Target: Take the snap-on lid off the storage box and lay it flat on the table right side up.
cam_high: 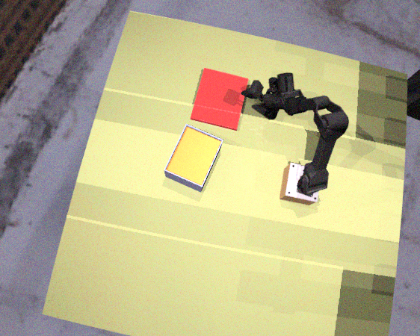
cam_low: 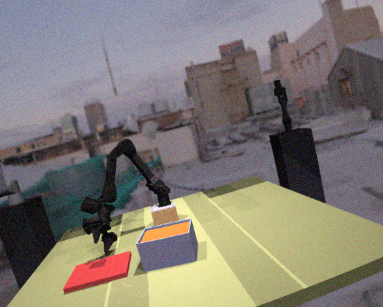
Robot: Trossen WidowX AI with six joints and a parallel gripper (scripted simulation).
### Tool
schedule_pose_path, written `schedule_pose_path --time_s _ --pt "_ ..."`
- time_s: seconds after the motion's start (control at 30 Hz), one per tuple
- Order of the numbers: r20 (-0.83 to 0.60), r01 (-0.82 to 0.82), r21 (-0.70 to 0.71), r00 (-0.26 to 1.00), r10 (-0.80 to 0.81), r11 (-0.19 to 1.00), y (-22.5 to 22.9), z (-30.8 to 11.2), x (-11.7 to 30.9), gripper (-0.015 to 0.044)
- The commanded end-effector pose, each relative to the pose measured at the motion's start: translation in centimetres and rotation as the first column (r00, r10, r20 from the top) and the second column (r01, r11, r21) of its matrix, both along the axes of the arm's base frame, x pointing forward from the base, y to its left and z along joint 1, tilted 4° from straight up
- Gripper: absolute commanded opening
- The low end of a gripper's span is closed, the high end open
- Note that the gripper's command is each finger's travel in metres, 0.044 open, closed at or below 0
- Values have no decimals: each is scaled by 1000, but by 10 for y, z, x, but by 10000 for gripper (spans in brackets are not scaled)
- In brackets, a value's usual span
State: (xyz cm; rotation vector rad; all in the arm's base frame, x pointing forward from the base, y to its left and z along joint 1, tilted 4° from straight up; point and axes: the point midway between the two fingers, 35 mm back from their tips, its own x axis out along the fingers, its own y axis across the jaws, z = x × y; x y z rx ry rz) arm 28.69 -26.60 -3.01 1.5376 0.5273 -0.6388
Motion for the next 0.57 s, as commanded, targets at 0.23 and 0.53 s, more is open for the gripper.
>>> schedule_pose_path --time_s 0.23,0.53 --pt "3 -6 0 1000 6 1000 3 2 -21 440" --pt "2 -6 0 1000 6 1000 4 2 -38 440"
